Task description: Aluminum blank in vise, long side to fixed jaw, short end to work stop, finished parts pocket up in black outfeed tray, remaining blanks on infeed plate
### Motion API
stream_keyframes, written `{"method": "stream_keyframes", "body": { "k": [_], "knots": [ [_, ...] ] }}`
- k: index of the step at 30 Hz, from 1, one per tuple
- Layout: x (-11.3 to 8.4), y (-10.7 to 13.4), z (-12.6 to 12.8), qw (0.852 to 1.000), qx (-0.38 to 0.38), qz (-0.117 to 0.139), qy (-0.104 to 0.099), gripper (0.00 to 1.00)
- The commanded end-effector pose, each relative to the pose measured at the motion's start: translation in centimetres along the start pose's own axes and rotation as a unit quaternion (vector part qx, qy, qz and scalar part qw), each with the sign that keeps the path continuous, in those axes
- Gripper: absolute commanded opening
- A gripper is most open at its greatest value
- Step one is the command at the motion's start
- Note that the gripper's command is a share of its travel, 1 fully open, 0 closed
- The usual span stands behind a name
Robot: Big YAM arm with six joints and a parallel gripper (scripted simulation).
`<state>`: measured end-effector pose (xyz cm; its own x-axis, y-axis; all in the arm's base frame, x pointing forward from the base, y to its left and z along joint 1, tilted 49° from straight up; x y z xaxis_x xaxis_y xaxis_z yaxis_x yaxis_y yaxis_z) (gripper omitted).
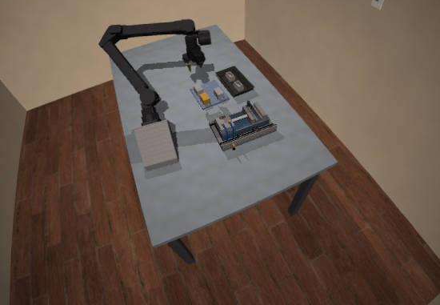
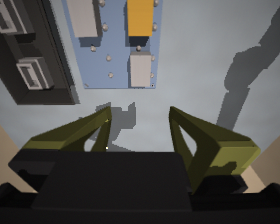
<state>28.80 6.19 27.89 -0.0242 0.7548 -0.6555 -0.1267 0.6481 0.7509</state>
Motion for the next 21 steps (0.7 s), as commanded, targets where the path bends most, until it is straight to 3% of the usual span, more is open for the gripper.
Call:
{"method": "stream_keyframes", "body": {
  "k": [1, 21],
  "knots": [
    [0.8, 0.4, -0.1, 1.000, -0.003, 0.002, 0.002, 0.64],
    [7.0, 0.5, -0.3, 1.000, -0.003, 0.002, 0.001, 0.64]
  ]
}}
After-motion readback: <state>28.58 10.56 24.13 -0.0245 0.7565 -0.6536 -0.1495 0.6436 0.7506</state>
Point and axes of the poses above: the point where the finger pads meet when closed, its own x axis out along the fingers, its own z axis across the jaws, y = z × x, the point moved 6 cm from there along -x, back along the fingers, and after that the axes turned 4 degrees about x, right-handed, at the moved point
